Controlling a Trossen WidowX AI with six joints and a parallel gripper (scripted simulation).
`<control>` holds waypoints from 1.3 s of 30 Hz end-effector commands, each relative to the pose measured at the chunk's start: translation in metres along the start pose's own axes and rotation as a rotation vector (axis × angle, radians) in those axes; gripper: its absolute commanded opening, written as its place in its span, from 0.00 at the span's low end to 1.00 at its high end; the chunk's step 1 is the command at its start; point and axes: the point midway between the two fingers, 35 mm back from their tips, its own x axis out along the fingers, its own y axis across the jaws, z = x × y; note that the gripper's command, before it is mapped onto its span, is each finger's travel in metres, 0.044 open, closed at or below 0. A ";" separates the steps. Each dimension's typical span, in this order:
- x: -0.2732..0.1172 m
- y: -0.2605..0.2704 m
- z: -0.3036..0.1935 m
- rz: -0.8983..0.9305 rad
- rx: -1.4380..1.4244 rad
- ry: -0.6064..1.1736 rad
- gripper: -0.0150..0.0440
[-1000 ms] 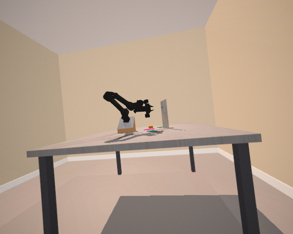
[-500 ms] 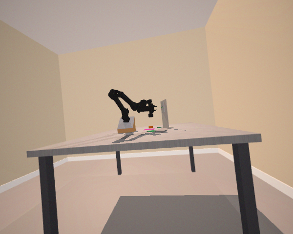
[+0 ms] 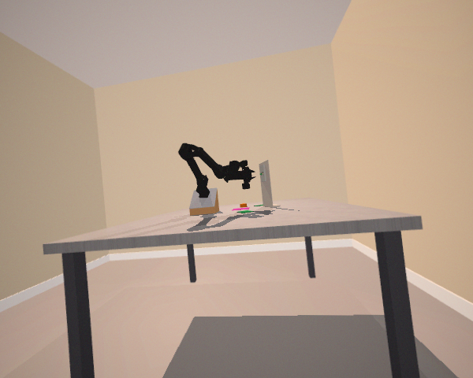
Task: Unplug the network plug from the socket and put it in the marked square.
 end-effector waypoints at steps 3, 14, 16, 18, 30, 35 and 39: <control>0.008 0.002 0.005 0.001 0.003 -0.007 0.52; 0.021 0.002 0.008 0.002 0.003 -0.007 0.52; 0.023 0.002 0.009 0.002 0.003 -0.007 0.52; 0.025 0.002 0.009 0.002 0.003 -0.007 0.52; 0.040 0.001 0.012 0.003 0.003 -0.008 0.52; 0.046 0.001 0.013 0.003 0.003 -0.008 0.52; 0.047 0.001 0.013 0.003 0.003 -0.008 0.50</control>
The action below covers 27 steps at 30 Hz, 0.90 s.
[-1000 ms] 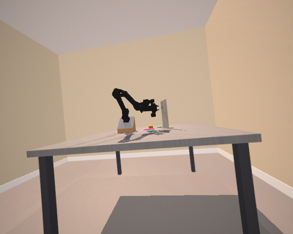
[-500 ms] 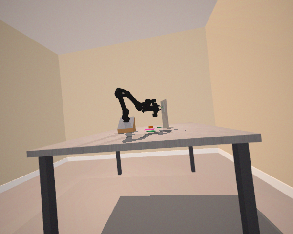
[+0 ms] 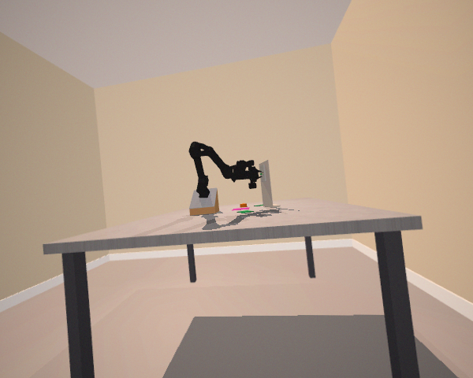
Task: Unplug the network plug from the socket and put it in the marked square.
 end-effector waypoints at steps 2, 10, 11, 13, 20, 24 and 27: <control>0.002 0.001 0.002 0.001 0.004 -0.007 0.47; 0.002 0.001 0.002 0.001 0.004 -0.007 0.38; 0.002 0.001 0.002 0.001 0.004 -0.007 0.37; 0.002 0.001 0.002 0.001 0.004 -0.007 0.35; 0.002 0.001 0.002 0.001 0.004 -0.007 0.27; 0.002 0.001 0.002 0.001 0.004 -0.007 0.25; 0.002 0.001 0.002 0.001 0.004 -0.007 0.25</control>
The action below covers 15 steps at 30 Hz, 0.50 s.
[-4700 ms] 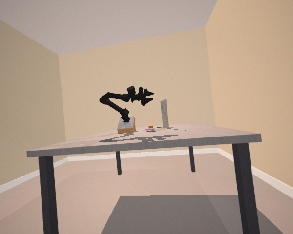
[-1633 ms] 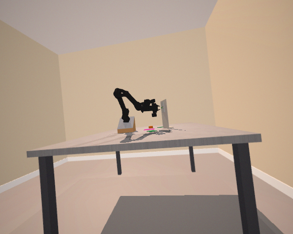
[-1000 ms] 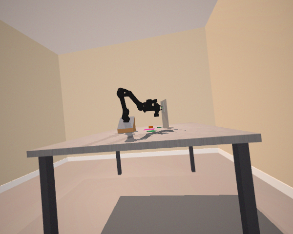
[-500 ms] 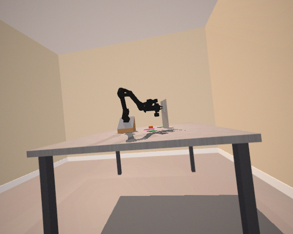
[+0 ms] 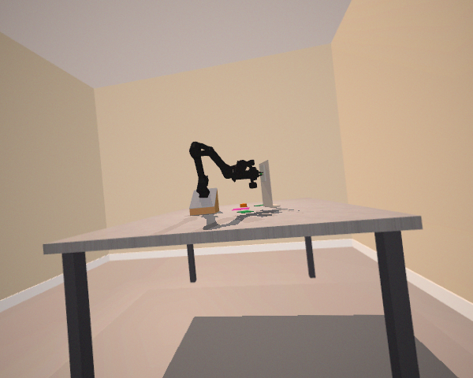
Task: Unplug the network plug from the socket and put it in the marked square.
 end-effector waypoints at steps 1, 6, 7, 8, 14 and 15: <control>-0.001 0.000 0.000 -0.003 0.006 -0.004 0.25; -0.004 0.000 0.000 -0.003 0.006 -0.004 0.25; -0.004 0.000 -0.001 -0.003 0.006 -0.004 0.25; -0.005 0.000 -0.001 -0.003 0.006 -0.004 0.25; -0.008 0.000 -0.002 -0.003 0.007 -0.004 0.25; -0.008 0.000 -0.002 -0.003 0.007 -0.004 0.25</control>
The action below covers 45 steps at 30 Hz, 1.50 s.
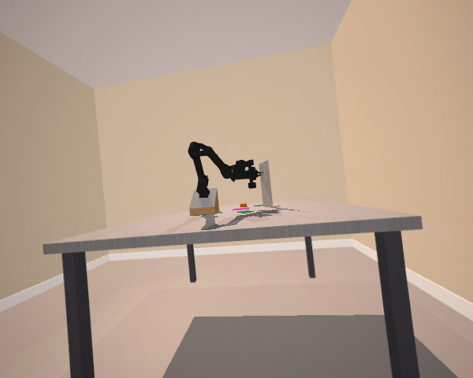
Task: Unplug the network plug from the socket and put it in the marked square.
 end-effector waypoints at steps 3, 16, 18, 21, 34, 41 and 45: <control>-0.004 0.000 -0.001 -0.001 0.006 -0.001 0.25; -0.011 0.000 -0.003 -0.002 0.006 0.000 0.25; -0.012 0.000 -0.003 -0.002 0.006 0.000 0.25; -0.013 0.000 -0.003 -0.002 0.006 0.000 0.25; -0.020 -0.001 -0.003 -0.002 0.006 0.000 0.25; -0.023 -0.001 -0.004 -0.002 0.006 0.000 0.25; -0.025 -0.001 -0.004 -0.002 0.006 0.000 0.25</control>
